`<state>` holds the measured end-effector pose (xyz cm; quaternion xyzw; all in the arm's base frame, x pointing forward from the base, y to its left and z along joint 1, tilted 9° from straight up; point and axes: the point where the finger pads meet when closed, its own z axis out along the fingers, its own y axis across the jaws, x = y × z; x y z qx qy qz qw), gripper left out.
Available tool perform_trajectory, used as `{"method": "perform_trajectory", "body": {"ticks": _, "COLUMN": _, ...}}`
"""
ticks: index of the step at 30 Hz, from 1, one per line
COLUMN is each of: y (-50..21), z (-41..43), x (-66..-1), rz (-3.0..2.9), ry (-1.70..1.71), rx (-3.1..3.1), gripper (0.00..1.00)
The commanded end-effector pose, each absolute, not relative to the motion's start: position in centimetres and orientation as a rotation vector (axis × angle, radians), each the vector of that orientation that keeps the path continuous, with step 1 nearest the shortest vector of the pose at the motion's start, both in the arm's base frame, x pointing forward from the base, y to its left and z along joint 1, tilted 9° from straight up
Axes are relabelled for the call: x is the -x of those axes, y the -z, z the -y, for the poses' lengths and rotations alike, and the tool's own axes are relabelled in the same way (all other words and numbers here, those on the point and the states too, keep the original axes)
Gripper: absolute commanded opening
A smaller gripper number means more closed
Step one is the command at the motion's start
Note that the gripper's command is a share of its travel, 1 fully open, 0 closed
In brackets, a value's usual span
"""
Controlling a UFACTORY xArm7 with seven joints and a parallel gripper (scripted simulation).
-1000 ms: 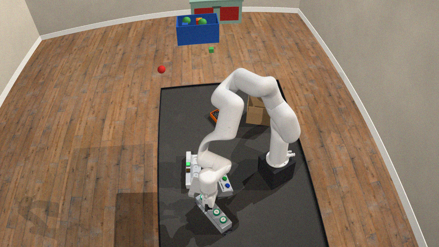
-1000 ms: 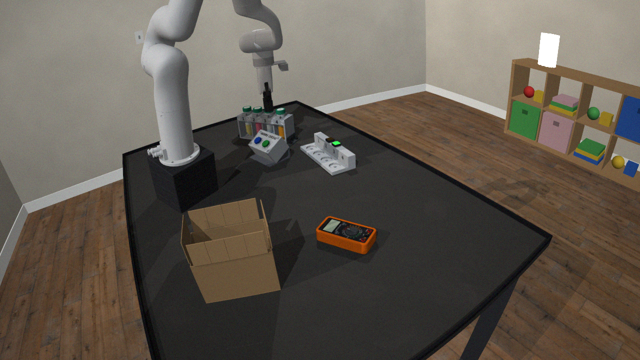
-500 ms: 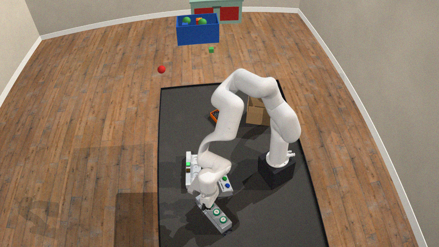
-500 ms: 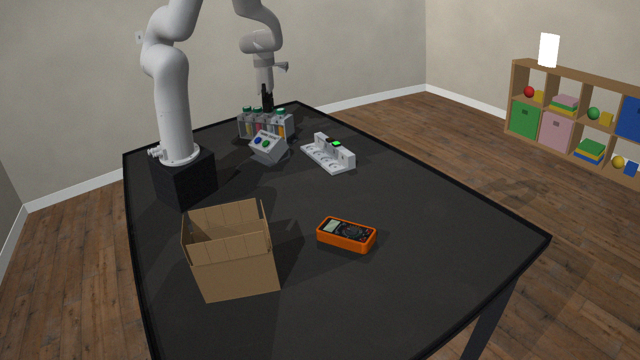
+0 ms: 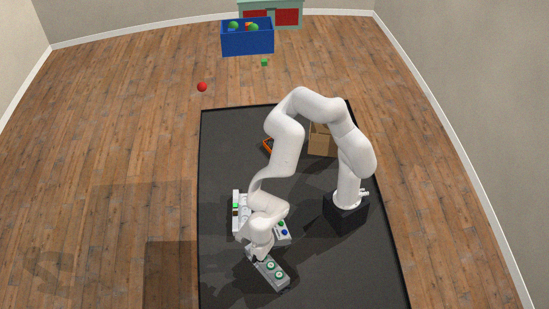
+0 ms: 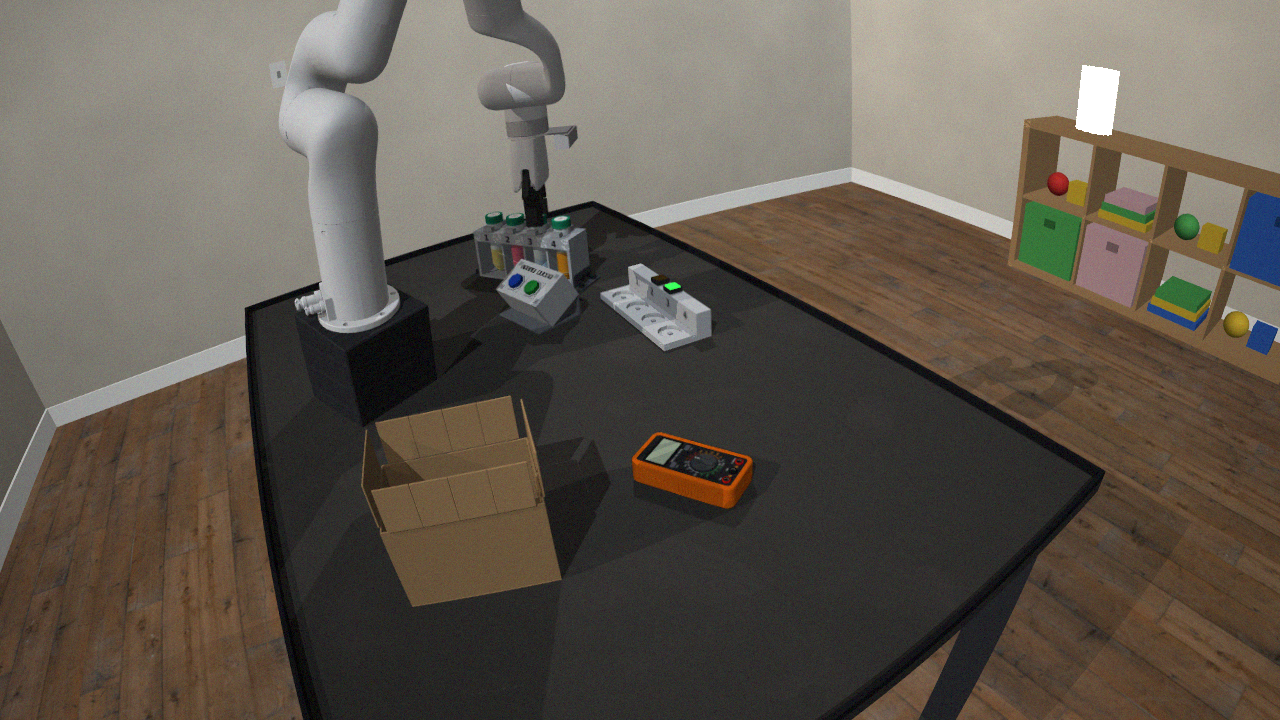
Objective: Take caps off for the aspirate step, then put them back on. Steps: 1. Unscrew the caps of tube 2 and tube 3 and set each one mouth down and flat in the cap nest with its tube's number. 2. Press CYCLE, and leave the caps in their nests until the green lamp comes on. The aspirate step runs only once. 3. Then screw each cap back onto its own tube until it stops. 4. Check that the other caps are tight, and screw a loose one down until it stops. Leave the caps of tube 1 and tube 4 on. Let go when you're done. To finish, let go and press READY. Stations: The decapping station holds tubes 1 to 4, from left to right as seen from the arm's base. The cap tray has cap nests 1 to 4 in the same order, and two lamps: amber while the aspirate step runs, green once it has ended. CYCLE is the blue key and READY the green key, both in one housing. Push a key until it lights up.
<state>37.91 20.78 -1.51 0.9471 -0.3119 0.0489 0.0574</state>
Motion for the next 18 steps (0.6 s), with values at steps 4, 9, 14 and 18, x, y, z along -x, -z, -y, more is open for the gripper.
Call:
{"method": "perform_trajectory", "body": {"ticks": 4, "y": 1.39, "z": -20.91, "x": -38.05, "rz": 0.946, "ry": -0.153, "rx": -2.875, "gripper": 0.0}}
{"method": "perform_trajectory", "body": {"ticks": 9, "y": 1.39, "z": -20.91, "x": -38.05, "rz": 0.946, "ry": -0.153, "rx": -2.875, "gripper": 0.0}}
{"method": "perform_trajectory", "body": {"ticks": 14, "y": 1.41, "z": -20.91, "x": -38.05, "rz": 1.09, "ry": -0.161, "rx": -2.828, "gripper": 0.0}}
{"method": "perform_trajectory", "body": {"ticks": 18, "y": 1.42, "z": -20.9, "x": -38.05, "rz": 1.279, "ry": -0.172, "rx": -2.756, "gripper": 0.0}}
